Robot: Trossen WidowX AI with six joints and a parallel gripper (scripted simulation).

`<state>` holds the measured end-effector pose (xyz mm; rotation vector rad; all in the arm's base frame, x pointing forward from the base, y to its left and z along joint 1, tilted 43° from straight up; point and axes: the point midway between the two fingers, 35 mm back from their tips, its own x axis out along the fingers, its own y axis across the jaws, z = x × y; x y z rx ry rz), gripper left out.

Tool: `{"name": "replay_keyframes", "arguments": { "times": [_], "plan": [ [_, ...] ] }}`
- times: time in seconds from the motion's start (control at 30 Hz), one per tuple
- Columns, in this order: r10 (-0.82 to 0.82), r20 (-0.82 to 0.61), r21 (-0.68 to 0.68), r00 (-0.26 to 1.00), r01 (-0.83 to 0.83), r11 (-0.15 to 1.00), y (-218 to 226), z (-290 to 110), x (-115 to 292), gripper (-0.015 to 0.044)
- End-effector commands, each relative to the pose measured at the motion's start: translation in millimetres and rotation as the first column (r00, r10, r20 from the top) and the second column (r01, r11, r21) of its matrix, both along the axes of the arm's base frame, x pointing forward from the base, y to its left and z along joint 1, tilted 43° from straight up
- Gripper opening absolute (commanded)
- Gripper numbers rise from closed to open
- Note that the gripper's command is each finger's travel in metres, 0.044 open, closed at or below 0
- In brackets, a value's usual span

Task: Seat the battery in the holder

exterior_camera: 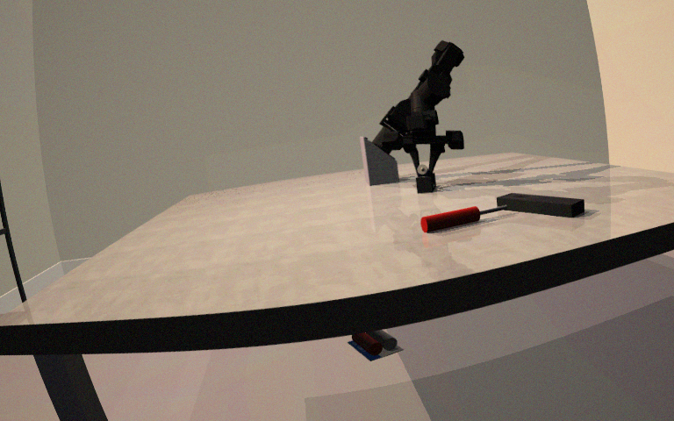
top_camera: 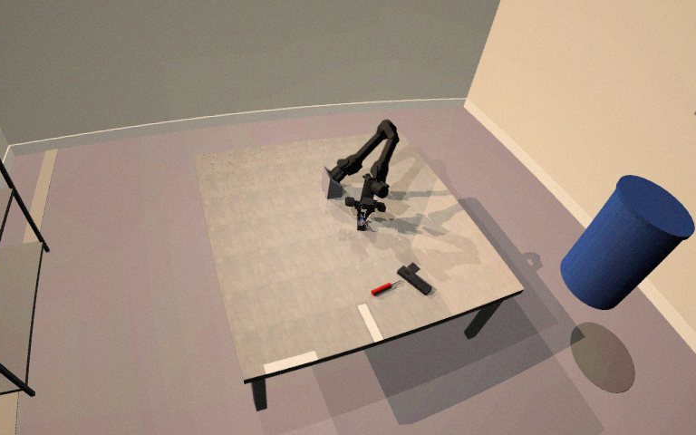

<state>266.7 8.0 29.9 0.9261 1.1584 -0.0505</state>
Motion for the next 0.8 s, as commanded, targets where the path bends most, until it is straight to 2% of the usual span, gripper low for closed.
{"name": "replay_keyframes", "arguments": {
  "times": [0.0,0.77],
  "plan": [
    [-0.027,0.016,-0.017,1.000,0.027,0.999,1.6,-1.5,-1.5,0.0077],
    [-0.097,0.080,-0.054,0.992,0.101,0.993,10.4,-2.9,-7.5,0.0077]
  ]
}}
